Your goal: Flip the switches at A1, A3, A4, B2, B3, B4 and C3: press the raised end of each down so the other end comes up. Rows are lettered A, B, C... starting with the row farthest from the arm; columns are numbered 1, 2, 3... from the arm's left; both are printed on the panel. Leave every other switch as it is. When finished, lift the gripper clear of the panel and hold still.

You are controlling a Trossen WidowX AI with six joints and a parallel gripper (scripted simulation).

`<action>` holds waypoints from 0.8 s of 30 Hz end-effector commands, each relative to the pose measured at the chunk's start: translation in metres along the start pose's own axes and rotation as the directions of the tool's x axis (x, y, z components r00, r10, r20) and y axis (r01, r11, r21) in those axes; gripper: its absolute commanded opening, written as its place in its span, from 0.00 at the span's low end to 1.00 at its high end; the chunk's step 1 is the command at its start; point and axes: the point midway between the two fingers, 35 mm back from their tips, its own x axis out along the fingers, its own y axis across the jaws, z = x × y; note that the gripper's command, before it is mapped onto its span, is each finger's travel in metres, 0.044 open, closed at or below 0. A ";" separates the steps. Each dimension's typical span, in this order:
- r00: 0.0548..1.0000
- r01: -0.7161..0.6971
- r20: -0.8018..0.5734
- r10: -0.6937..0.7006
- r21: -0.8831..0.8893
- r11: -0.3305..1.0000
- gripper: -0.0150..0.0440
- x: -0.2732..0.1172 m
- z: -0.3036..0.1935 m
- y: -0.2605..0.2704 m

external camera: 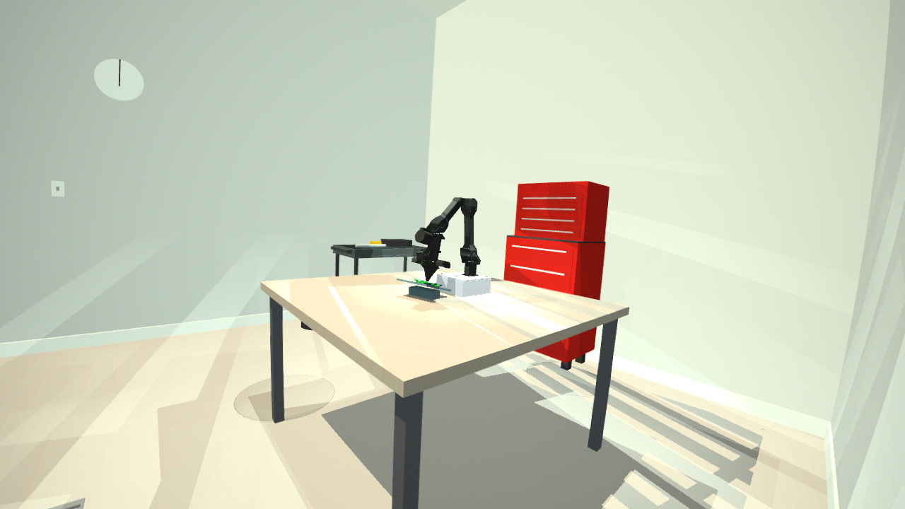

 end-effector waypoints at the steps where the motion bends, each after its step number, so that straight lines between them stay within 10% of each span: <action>1: 1.000 0.004 0.001 -0.004 0.004 1.000 0.25 0.000 0.000 -0.001; 24: 1.000 0.004 0.001 -0.004 0.004 1.000 0.25 0.003 0.000 -0.001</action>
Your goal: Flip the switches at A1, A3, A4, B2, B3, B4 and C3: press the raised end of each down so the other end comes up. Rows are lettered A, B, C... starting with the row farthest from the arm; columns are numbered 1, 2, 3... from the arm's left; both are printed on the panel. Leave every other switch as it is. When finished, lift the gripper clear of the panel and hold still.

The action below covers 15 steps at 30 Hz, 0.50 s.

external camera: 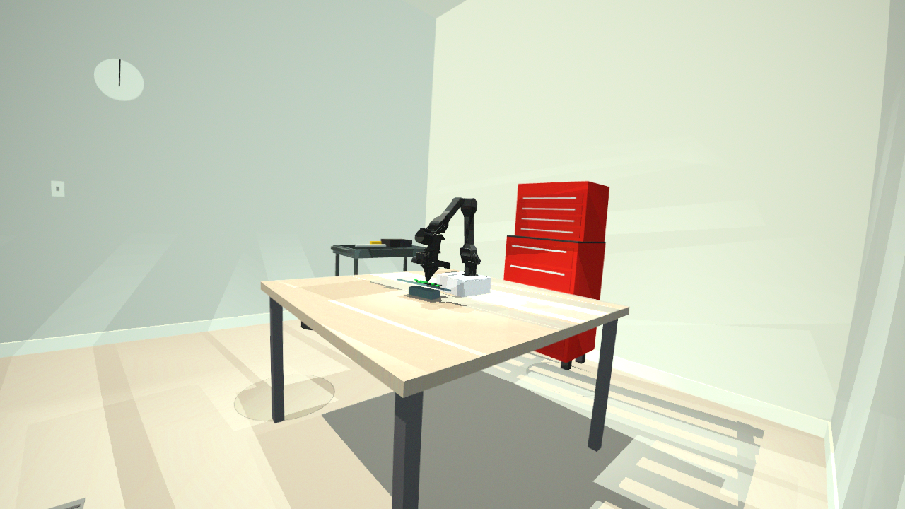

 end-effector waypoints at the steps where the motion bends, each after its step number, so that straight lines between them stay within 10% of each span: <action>1: 1.000 0.003 0.001 -0.003 0.004 1.000 0.25 0.001 0.000 0.000; 15: 1.000 0.003 0.001 -0.003 0.004 1.000 0.25 0.003 0.000 0.000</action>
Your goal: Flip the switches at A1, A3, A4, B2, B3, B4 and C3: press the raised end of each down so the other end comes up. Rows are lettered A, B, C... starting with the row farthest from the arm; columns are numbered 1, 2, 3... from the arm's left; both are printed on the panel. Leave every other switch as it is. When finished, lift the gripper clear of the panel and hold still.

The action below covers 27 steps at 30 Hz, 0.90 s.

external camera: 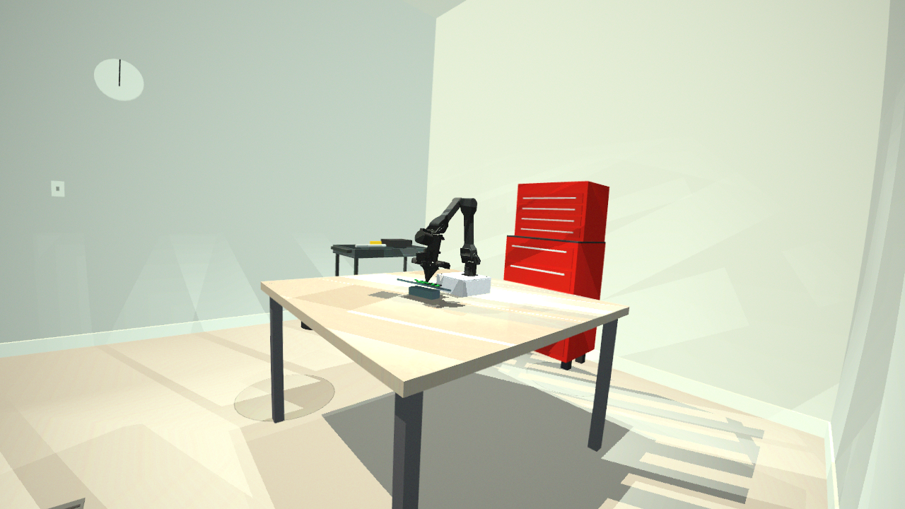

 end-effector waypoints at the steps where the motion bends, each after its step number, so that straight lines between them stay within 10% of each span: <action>1: 1.000 0.003 -0.001 -0.003 0.004 1.000 0.25 0.001 0.000 0.000; 27: 1.000 0.006 0.023 -0.006 0.004 1.000 0.25 -0.062 -0.014 -0.028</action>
